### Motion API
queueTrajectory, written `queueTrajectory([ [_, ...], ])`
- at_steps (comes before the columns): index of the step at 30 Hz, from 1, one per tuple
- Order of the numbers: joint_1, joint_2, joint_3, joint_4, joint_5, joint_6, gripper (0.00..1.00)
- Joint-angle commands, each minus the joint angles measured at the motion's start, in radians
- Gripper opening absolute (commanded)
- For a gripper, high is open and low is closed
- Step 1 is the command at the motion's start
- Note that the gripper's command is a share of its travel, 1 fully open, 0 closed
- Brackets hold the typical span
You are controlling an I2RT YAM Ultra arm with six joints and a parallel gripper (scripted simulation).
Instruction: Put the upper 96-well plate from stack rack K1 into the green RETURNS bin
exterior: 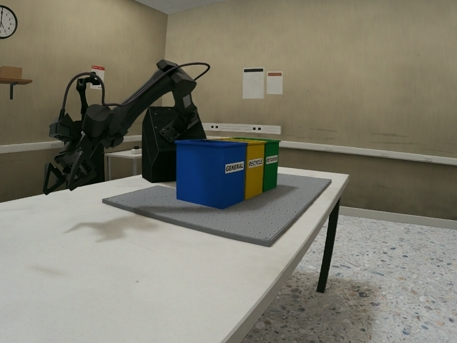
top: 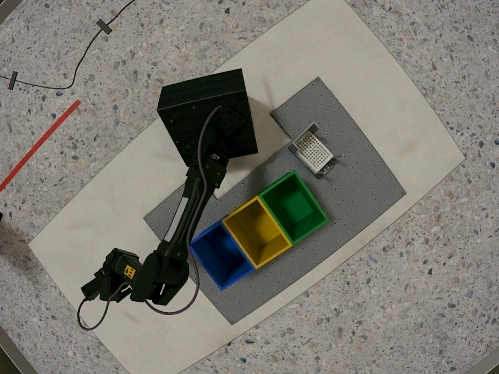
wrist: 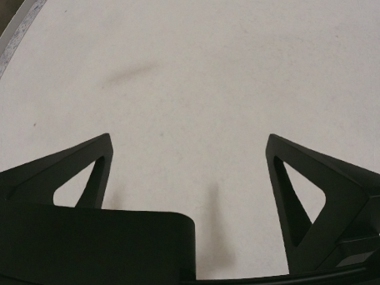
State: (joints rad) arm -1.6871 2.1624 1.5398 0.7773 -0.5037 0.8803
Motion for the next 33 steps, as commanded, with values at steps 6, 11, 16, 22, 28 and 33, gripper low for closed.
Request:
queueTrajectory([
  [6,-0.033,-0.027,0.014,0.015,0.016,-0.003,1.0],
  [11,-0.033,-0.027,0.014,0.015,0.016,-0.003,1.0],
  [16,-0.033,-0.027,0.014,0.015,0.016,-0.003,1.0],
  [22,0.033,-0.043,0.041,-0.035,-0.023,-0.042,1.0],
  [28,0.089,-0.06,0.035,-0.056,0.026,-0.056,1.0],
  [33,0.111,-0.064,0.051,-0.088,-0.004,-0.074,1.0],
])
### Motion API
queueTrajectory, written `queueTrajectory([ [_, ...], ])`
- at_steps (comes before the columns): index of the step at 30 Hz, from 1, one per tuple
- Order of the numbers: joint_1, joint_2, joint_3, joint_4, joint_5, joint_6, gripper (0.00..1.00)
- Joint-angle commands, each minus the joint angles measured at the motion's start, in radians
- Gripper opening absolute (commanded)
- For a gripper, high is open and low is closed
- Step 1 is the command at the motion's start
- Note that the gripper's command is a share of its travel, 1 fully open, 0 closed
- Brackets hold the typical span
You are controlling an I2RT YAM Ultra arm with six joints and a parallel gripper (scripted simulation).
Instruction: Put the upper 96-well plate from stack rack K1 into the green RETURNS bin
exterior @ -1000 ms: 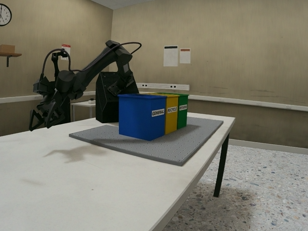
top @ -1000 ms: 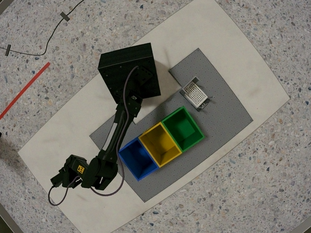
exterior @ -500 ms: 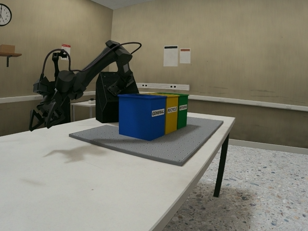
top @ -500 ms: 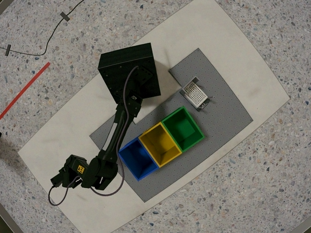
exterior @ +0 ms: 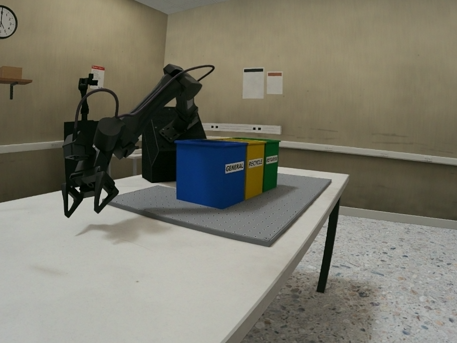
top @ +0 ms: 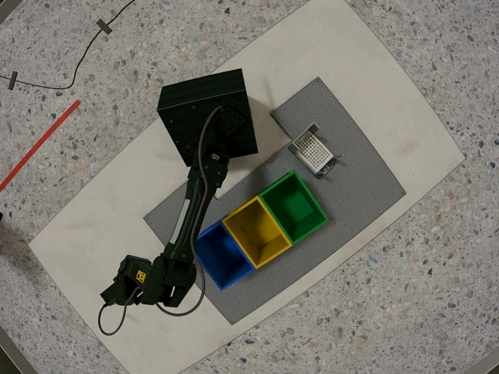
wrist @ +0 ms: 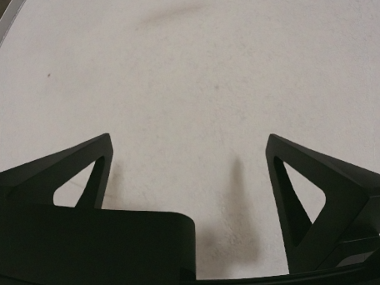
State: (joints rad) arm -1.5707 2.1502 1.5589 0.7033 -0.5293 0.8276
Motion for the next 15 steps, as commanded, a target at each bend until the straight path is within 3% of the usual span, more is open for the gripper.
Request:
queueTrajectory([
  [1,-0.005,-0.052,0.031,-0.014,0.022,-0.022,1.0],
  [5,0.038,-0.062,0.006,-0.021,0.061,-0.028,1.0],
  [7,0.055,-0.064,-0.023,0.035,0.076,-0.054,1.0],
  [15,0.122,-0.124,0.021,-0.051,0.145,-0.065,1.0],
])
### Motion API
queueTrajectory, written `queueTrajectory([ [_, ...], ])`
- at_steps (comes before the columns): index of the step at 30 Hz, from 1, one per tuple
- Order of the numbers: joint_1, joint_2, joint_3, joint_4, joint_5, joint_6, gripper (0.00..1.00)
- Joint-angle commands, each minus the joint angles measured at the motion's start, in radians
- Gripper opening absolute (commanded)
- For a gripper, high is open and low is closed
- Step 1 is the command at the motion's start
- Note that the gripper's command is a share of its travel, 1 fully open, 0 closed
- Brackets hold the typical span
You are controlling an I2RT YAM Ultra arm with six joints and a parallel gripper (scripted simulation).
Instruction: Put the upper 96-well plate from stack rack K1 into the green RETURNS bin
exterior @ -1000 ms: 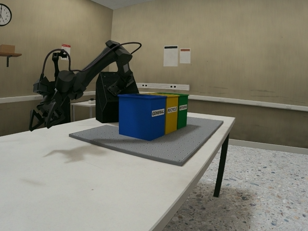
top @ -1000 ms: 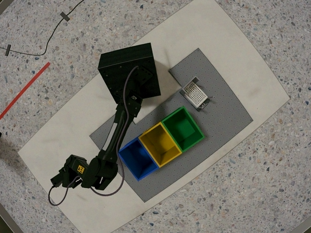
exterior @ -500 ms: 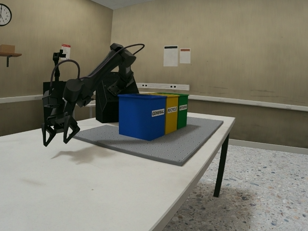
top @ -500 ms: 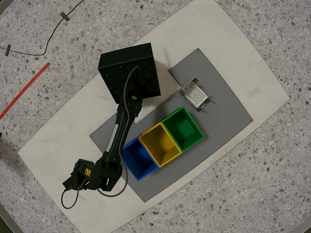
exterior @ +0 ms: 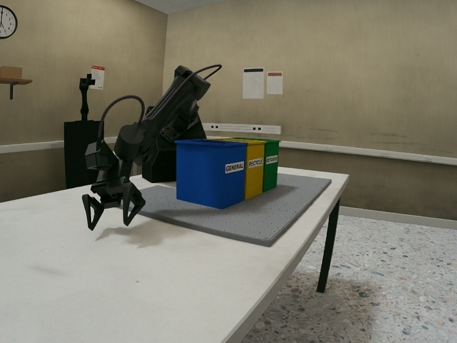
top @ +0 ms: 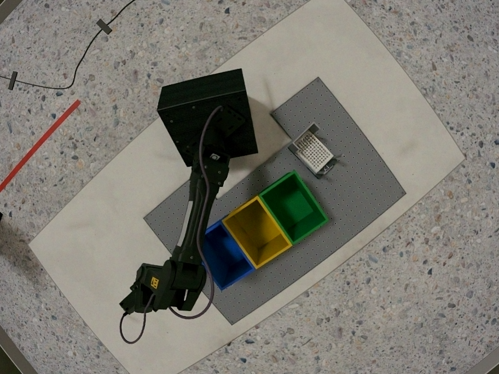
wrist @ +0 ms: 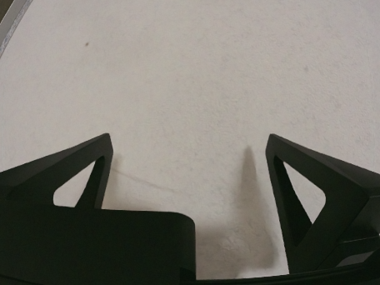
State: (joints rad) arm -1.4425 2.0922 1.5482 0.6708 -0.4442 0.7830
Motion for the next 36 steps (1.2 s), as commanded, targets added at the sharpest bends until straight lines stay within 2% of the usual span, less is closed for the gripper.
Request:
queueTrajectory([
  [1,0.005,-0.072,0.035,-0.028,0.068,-0.022,1.0],
  [8,-0.01,-0.069,0.043,-0.04,0.075,-0.026,1.0],
  [9,-0.002,-0.067,0.035,0.014,0.083,-0.044,1.0],
  [10,0.017,-0.079,0.033,0.019,0.09,-0.05,1.0],
  [18,0.09,-0.135,0.052,-0.082,0.152,-0.061,1.0],
  [27,0.072,-0.133,0.06,-0.091,0.155,-0.065,1.0],
  [28,0.08,-0.132,0.044,-0.035,0.163,-0.083,1.0],
  [29,0.096,-0.137,0.04,-0.035,0.17,-0.088,1.0],
  [36,0.155,-0.181,0.064,-0.114,0.216,-0.096,1.0],
])
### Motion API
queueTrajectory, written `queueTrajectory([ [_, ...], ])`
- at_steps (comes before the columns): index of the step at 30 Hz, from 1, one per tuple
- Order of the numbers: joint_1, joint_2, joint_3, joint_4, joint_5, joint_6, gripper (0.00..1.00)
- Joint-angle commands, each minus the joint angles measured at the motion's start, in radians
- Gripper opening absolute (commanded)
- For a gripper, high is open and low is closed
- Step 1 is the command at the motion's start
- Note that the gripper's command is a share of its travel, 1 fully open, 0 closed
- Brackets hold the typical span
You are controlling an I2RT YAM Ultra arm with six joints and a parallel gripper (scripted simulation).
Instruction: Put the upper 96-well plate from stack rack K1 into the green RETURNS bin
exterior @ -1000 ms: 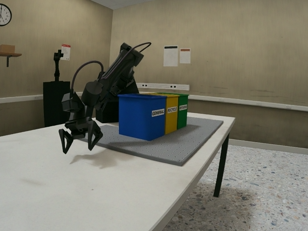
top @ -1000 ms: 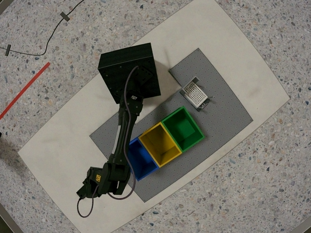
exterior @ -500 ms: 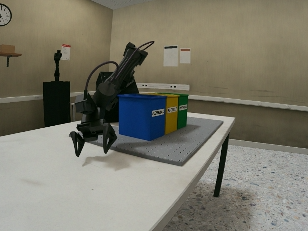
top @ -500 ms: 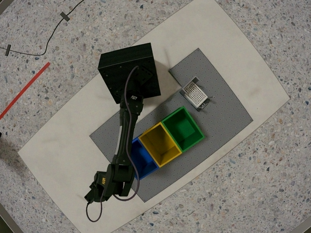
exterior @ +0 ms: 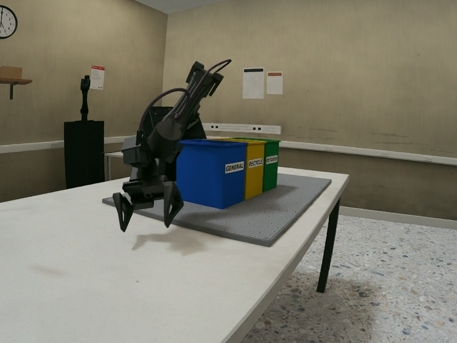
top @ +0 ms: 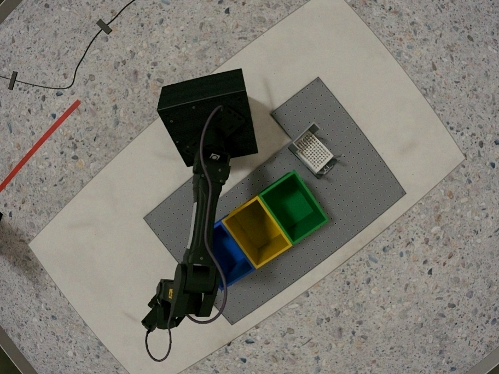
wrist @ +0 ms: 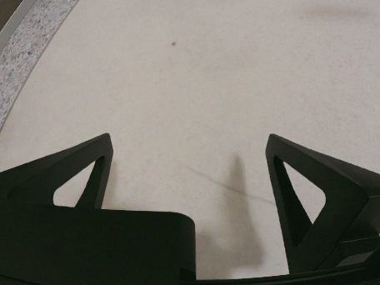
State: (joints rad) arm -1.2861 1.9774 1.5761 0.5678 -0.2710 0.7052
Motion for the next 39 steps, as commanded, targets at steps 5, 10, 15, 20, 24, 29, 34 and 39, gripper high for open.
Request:
queueTrajectory([
  [5,-0.003,-0.08,0.044,-0.035,0.061,-0.025,1.0],
  [10,0.02,-0.084,0.054,-0.049,0.021,-0.032,1.0],
  [15,0.055,-0.095,0.048,0.007,-0.008,-0.02,1.0],
  [20,0.088,-0.108,0.054,-0.04,0.04,-0.031,1.0],
  [24,0.129,-0.127,0.062,-0.067,0.079,-0.04,1.0],
  [29,0.115,-0.128,0.065,-0.073,0.086,-0.044,1.0],
  [34,0.115,-0.126,0.069,-0.075,0.086,-0.044,1.0],
  [39,0.115,-0.126,0.068,-0.061,0.086,-0.045,1.0],
])
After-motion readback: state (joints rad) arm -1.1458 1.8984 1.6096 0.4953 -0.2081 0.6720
